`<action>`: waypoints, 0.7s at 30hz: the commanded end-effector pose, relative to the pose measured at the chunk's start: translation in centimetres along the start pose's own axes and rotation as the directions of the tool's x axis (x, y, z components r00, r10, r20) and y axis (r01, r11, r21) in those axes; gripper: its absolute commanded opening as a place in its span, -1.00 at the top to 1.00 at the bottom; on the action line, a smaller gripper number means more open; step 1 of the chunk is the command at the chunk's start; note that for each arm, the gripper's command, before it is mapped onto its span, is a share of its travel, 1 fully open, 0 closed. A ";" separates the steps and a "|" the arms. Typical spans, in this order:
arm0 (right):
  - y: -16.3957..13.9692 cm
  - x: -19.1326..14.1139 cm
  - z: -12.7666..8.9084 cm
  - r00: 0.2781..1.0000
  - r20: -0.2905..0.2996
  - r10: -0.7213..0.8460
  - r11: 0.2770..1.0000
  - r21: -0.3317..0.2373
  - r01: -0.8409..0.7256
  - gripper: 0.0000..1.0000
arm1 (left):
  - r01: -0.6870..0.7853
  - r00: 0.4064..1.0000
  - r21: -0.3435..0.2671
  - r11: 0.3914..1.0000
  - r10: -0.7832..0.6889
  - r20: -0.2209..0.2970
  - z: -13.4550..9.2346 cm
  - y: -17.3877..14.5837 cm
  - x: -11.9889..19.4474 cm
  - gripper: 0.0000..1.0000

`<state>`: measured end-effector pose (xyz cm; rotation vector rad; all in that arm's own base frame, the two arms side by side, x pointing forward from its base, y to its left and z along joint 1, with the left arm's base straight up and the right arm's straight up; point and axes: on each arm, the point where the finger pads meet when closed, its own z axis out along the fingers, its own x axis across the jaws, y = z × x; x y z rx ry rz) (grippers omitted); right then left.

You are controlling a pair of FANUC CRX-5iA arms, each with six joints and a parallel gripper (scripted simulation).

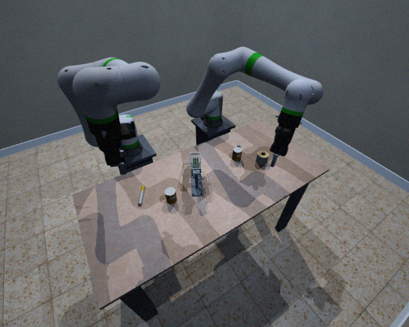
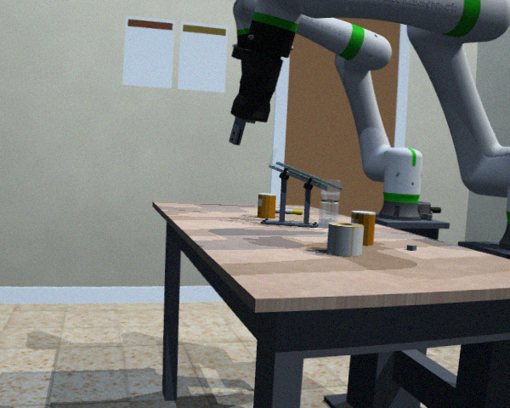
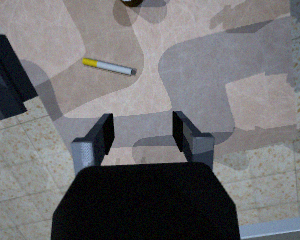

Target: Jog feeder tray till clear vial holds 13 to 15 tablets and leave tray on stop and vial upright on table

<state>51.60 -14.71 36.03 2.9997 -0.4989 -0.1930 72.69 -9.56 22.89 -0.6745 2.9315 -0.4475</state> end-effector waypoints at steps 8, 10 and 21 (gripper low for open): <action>13.1 -1.7 2.8 0.998 -0.009 -0.065 0.997 0.048 0.065 -1.00 | 0.135 0.990 -0.081 0.988 -0.138 -0.042 0.1 -7.9 4.7 1.00; 15.1 -2.4 3.3 0.997 -0.011 -0.074 0.996 0.054 0.075 -1.00 | 0.158 0.986 -0.095 0.983 -0.163 -0.043 0.2 -9.1 5.6 1.00; 23.9 -6.4 5.7 0.993 -0.028 -0.115 0.990 0.079 0.117 -1.00 | 0.267 0.961 -0.158 0.951 -0.275 -0.029 0.2 -14.3 10.2 1.00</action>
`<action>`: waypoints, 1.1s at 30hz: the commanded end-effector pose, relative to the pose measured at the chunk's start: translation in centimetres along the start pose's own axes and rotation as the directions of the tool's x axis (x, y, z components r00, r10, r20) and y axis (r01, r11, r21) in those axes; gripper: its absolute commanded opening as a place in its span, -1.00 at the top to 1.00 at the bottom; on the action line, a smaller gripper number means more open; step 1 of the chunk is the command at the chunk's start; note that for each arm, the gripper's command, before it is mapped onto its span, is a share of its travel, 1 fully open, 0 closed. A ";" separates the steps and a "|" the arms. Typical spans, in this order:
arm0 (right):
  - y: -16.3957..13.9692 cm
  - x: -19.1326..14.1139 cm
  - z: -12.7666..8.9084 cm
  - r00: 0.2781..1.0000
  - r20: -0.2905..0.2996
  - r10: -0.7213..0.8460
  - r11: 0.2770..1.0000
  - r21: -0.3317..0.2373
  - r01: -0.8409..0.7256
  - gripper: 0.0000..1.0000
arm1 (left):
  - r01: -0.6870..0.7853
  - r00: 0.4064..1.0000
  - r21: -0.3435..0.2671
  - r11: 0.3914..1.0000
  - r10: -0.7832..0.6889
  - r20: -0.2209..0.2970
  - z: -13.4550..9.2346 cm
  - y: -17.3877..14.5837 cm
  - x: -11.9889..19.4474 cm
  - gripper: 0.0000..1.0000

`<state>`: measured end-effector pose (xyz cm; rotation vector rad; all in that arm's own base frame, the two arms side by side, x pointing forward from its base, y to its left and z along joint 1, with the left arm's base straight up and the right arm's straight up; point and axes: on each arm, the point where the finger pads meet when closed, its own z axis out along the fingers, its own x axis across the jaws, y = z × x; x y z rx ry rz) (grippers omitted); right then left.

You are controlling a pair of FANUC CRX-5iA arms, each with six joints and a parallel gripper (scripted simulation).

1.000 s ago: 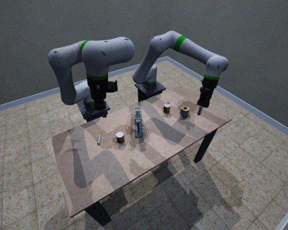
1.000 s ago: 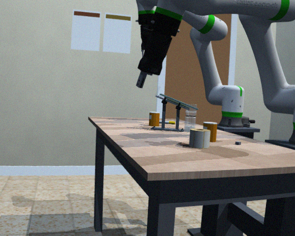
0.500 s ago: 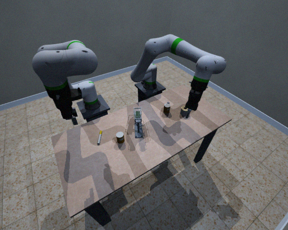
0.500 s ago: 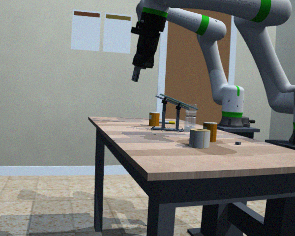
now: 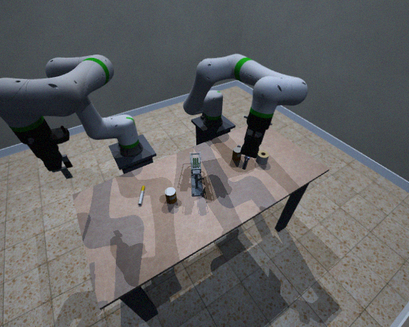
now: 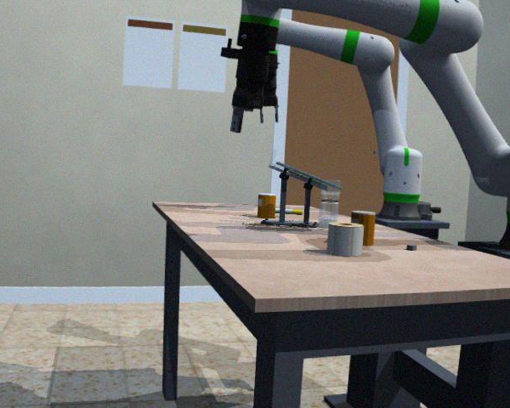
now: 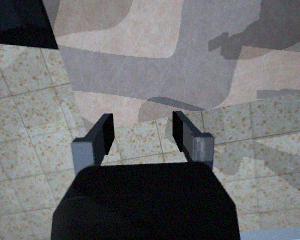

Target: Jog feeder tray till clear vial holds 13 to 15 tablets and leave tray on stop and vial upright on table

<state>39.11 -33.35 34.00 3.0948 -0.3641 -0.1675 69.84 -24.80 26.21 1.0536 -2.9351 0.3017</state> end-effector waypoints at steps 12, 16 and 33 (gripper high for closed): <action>13.0 -11.3 3.3 0.996 -0.043 -0.078 0.996 0.032 0.079 -1.00 | 0.221 0.975 -0.100 0.970 -0.218 0.045 -1.0 -5.3 10.5 1.00; 14.9 -13.8 4.0 0.995 -0.051 -0.091 0.995 0.034 0.092 -1.00 | 0.265 0.964 -0.111 0.958 -0.260 0.062 -1.2 -6.0 12.7 1.00; 21.8 -29.2 7.9 0.983 -0.094 -0.157 0.987 0.026 0.160 -1.00 | 0.440 0.895 -0.125 0.889 -0.423 0.142 -2.3 -7.8 21.2 1.00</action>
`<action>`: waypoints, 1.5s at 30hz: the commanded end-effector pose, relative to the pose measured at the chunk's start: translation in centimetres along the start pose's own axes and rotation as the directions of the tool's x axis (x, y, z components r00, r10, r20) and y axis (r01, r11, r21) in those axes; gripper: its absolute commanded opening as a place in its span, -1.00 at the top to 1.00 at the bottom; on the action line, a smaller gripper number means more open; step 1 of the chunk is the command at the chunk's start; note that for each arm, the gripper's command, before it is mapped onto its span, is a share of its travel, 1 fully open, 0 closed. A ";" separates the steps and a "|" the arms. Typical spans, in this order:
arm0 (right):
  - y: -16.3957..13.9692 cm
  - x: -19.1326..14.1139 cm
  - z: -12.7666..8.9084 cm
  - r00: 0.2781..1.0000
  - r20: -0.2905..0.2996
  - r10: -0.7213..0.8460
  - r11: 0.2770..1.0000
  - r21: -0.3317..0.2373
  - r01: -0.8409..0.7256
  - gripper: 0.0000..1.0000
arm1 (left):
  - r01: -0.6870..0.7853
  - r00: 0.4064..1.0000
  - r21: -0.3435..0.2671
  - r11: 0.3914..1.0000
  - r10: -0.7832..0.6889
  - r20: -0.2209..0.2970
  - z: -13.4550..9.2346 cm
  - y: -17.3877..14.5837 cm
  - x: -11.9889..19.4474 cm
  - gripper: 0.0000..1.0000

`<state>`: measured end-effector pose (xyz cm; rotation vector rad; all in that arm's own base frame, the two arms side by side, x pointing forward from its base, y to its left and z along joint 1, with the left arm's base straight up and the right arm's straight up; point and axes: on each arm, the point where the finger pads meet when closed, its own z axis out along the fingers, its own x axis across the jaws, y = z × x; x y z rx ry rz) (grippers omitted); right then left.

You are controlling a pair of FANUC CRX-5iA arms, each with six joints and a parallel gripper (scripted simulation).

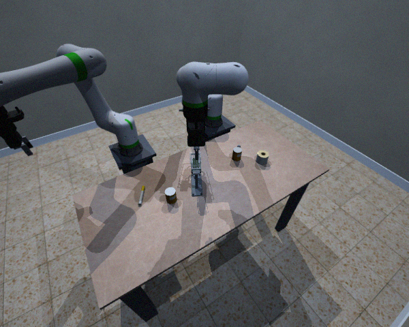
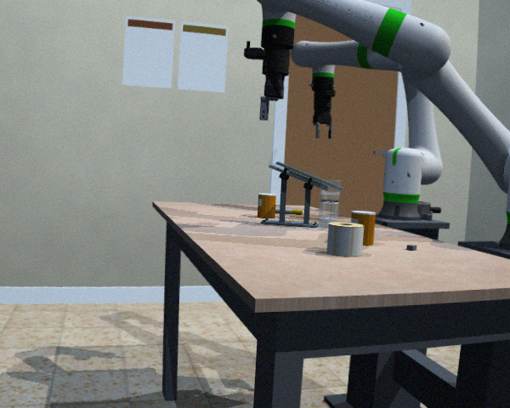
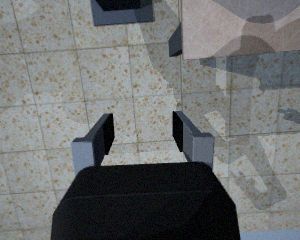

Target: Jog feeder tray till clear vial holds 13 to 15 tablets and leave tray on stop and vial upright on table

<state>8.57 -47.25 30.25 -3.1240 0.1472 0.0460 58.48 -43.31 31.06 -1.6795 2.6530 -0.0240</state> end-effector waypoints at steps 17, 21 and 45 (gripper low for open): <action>1.2 -10.5 1.6 0.998 -0.029 -0.047 0.999 -0.013 0.046 -1.00 | 0.012 1.000 -0.011 1.000 -0.012 0.006 0.6 0.1 0.4 1.00; 1.2 -10.6 1.6 0.998 -0.029 -0.048 0.999 -0.014 0.047 -1.00 | 0.012 1.000 -0.011 1.000 -0.012 0.006 1.5 0.1 0.4 1.00; 1.2 -10.7 1.6 0.998 -0.029 -0.048 0.999 -0.014 0.047 -1.00 | 0.012 1.000 -0.011 1.000 -0.012 0.006 10.8 0.1 0.4 1.00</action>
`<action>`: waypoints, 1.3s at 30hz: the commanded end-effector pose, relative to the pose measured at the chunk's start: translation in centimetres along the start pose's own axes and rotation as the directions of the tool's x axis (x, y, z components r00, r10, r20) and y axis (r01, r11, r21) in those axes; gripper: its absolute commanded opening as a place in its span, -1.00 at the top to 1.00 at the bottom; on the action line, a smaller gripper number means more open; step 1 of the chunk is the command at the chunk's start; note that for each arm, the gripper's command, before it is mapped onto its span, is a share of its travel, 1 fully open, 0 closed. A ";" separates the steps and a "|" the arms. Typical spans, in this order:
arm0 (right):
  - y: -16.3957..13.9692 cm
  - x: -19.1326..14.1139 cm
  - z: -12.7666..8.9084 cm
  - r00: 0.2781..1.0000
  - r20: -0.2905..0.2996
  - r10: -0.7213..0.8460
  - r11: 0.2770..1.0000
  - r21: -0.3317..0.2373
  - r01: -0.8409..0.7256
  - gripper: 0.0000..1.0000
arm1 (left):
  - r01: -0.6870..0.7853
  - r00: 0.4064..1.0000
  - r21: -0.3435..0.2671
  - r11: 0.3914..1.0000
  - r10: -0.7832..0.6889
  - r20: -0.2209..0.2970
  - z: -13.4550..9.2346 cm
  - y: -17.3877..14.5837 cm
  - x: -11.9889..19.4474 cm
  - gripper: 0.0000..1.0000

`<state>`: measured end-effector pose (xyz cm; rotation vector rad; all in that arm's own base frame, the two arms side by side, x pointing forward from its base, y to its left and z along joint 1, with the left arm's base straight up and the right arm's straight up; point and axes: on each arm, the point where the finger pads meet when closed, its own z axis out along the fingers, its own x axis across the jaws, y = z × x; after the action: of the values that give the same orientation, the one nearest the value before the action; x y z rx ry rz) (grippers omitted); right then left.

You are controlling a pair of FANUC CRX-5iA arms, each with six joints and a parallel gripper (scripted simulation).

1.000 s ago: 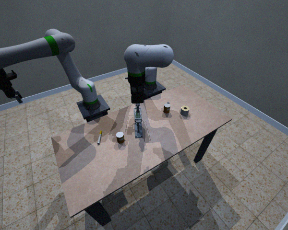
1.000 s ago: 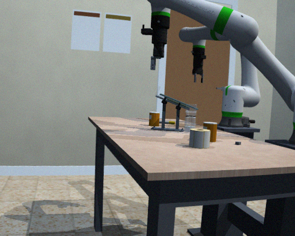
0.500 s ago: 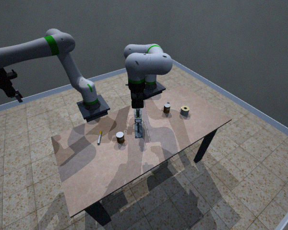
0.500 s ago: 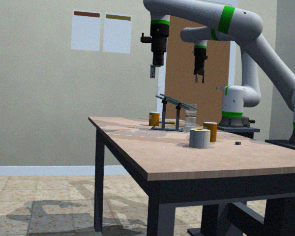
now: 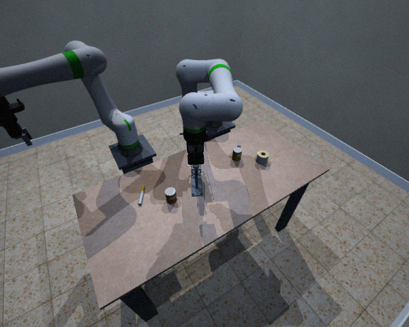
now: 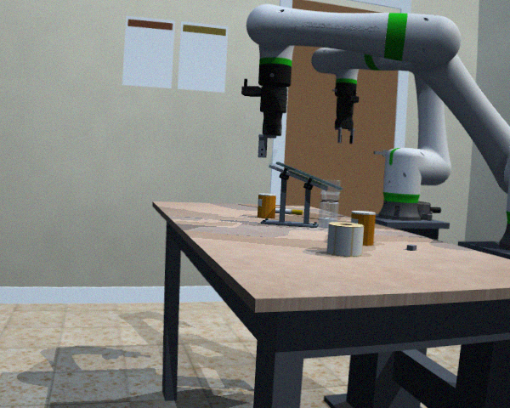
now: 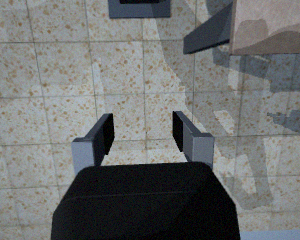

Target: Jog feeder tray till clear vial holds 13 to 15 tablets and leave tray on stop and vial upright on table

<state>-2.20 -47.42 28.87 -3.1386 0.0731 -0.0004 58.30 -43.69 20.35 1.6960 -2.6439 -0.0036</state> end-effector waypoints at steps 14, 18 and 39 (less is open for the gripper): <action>0.0 0.0 -0.1 1.000 0.000 0.000 1.000 -0.002 0.000 -1.00 | 0.000 1.000 0.005 1.000 0.000 -0.002 0.3 0.5 0.0 1.00; 0.0 0.0 -0.1 1.000 0.000 0.000 1.000 -0.002 0.000 -1.00 | 0.000 1.000 0.005 1.000 0.000 -0.002 0.3 0.6 0.0 1.00; 0.0 0.0 -0.1 1.000 0.000 0.000 1.000 -0.002 0.000 -1.00 | 0.000 1.000 0.005 1.000 0.000 -0.002 0.6 1.5 0.0 1.00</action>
<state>-2.20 -47.42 28.87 -3.1386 0.0731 -0.0004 56.99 -43.08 19.57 1.6965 -2.6442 -0.0005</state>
